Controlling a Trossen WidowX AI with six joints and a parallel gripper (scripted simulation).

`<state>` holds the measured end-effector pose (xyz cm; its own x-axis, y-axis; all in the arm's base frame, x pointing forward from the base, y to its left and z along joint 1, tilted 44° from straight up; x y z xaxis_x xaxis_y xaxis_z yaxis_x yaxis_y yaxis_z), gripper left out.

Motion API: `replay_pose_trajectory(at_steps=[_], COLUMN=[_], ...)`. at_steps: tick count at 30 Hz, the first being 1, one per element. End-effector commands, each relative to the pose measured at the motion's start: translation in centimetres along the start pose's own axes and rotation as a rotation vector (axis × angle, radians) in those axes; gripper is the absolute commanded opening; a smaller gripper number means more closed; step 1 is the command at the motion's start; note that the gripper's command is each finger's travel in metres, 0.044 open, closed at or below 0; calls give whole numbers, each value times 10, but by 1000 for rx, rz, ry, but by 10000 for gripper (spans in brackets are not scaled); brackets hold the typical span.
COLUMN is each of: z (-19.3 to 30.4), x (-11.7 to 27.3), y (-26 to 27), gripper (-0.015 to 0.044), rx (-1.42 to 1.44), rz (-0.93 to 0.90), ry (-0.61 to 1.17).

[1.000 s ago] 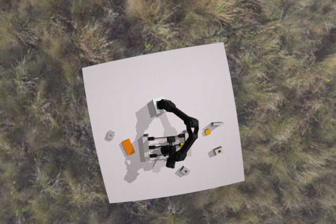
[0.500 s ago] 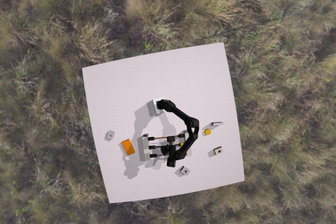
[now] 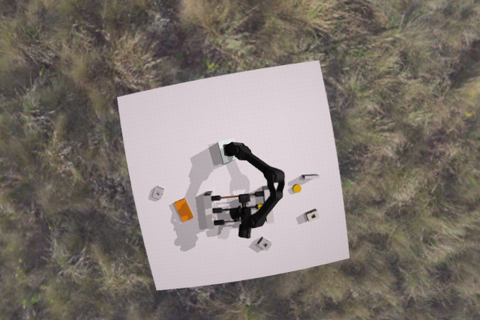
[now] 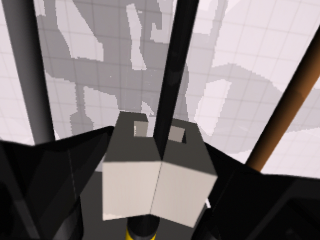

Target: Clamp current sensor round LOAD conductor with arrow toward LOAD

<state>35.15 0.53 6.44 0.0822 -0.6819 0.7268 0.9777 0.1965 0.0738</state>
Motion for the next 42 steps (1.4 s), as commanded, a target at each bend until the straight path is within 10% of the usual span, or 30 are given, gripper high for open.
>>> replay_pose_trajectory(at_steps=[1, 23, 31, 42], z=[0, 0, 0, 0], x=[0, 0, 7, 4], y=[0, 0, 0, -2], gripper=[360, 213, 3, 0], rx=[1, 1, -8, -15], rz=[-1, -1, 2, 10], ry=[0, 0, 6, 7])
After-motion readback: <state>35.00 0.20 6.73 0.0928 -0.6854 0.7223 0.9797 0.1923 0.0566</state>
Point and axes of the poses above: the point midway between the two fingers, 35 mm back from their tips, its own x axis back along the fingers, its own y axis across the jaws, z = x × y, the point moved 7 cm from there along x, back along the fingers, and after that the axes turned 13 degrees about x, right-handed, at the moved point
